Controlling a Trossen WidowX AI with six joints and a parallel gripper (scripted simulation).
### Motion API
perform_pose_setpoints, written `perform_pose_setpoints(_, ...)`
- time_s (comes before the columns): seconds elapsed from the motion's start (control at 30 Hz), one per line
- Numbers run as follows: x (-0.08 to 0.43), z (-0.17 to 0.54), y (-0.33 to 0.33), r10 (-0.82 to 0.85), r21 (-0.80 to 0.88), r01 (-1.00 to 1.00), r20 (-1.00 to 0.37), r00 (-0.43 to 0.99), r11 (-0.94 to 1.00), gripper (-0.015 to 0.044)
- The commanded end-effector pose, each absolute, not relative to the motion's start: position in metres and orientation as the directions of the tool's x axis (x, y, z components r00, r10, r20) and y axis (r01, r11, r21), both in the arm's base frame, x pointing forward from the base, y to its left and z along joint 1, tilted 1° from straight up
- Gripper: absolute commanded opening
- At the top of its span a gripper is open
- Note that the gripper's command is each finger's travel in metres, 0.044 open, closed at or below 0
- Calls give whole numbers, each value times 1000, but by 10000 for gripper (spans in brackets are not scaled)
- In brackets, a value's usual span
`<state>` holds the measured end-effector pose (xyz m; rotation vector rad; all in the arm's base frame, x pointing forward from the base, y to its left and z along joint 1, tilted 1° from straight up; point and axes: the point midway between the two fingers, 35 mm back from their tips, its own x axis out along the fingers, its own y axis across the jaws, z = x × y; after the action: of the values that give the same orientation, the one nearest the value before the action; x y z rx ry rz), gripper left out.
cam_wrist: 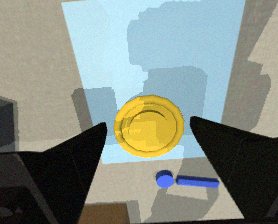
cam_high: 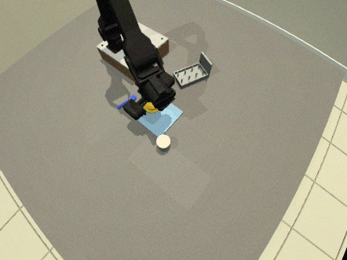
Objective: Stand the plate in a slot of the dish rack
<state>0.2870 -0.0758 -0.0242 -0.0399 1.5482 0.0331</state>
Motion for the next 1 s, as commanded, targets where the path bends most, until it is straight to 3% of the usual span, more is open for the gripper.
perform_pose_setpoints(0.0,284,-30,-76,-6,-6,-46,-1000,12,999,356)
perform_pose_setpoints(0.2,284,-30,-76,-6,-6,-46,-1000,12,999,356)
perform_pose_setpoints(0.57,284,-30,-76,-6,-6,-46,-1000,12,999,283)
perform_pose_setpoints(0.9,294,11,-78,-6,-7,-46,-1000,13,999,20)
perform_pose_setpoints(0.97,296,22,-79,-6,-7,-49,-1000,16,999,0)
